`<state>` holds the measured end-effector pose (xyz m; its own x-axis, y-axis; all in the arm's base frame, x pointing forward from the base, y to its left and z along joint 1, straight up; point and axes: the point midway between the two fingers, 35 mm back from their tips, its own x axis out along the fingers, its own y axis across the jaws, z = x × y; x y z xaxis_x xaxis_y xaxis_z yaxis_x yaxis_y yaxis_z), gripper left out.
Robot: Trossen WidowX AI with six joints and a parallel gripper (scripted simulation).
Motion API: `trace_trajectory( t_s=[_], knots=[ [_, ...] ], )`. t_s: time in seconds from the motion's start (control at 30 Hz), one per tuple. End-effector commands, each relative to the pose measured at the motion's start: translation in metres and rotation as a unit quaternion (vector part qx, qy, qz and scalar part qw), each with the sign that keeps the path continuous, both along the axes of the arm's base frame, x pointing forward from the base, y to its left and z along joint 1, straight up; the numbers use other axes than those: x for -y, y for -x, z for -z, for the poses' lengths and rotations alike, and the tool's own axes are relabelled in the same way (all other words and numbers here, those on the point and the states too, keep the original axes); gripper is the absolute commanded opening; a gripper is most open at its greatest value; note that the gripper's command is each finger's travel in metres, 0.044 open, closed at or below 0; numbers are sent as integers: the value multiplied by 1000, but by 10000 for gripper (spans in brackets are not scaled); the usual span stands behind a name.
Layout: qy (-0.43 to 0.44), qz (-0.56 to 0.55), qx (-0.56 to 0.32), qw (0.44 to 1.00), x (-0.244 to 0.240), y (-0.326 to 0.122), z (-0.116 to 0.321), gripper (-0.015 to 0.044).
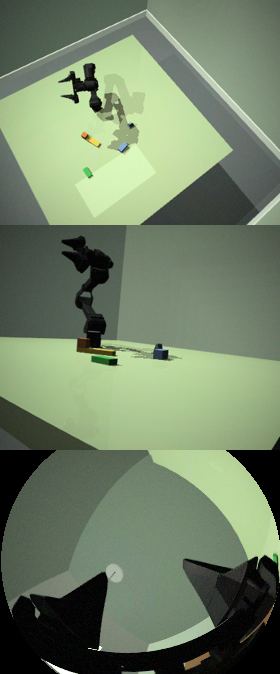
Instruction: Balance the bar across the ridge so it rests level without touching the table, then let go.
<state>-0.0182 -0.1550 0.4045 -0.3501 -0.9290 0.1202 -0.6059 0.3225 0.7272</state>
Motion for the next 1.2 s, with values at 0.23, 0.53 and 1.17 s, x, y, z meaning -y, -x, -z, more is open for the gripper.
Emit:
trace_trajectory(
  t_s=[0.23,0.53,1.17],
  knots=[
    [-18,-5,-163,987,11,-29,-15,315],
    [-53,-19,-437,898,33,-85,-20,315],
    [-84,-92,-844,521,74,-194,27,315]
  ],
)
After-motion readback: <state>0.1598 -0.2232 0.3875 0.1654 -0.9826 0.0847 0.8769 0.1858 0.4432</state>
